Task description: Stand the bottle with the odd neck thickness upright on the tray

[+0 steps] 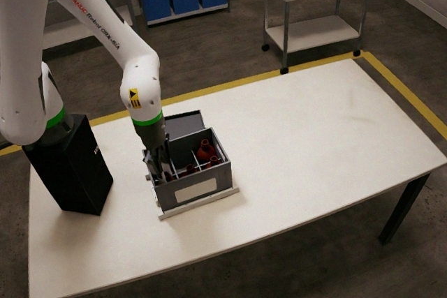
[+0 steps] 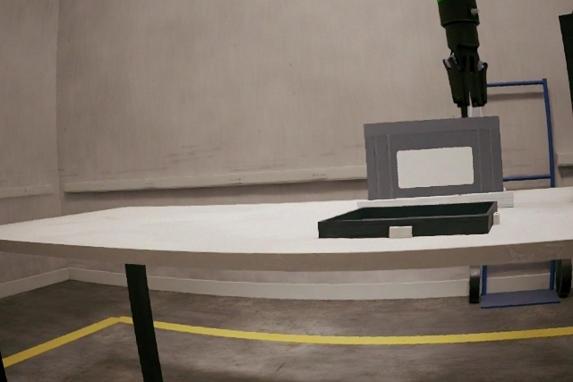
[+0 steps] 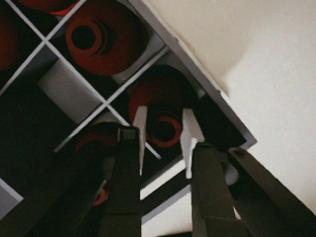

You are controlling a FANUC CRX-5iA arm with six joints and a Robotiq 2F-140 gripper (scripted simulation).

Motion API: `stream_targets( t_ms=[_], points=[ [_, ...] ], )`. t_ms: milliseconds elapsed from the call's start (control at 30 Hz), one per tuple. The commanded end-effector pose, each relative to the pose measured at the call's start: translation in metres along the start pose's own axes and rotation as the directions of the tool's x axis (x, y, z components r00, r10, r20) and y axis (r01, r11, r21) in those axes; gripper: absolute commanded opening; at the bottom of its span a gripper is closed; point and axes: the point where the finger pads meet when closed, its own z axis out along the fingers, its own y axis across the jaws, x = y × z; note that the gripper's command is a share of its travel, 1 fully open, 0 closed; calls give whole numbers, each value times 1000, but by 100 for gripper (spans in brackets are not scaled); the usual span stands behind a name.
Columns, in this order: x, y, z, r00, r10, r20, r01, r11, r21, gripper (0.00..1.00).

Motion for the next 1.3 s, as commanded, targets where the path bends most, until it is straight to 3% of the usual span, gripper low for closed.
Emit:
stream_targets(
  t_ms=[0, 867, 900, 1267],
  points=[
    [0, 0, 0, 1000, 0, -1, 0, 1000, 0, 10],
    [0, 0, 0, 1000, 0, -1, 0, 1000, 0, 10],
    [0, 0, 0, 1000, 0, -1, 0, 1000, 0, 44],
    [0, 0, 0, 1000, 0, -1, 0, 1000, 0, 44]
  ],
)
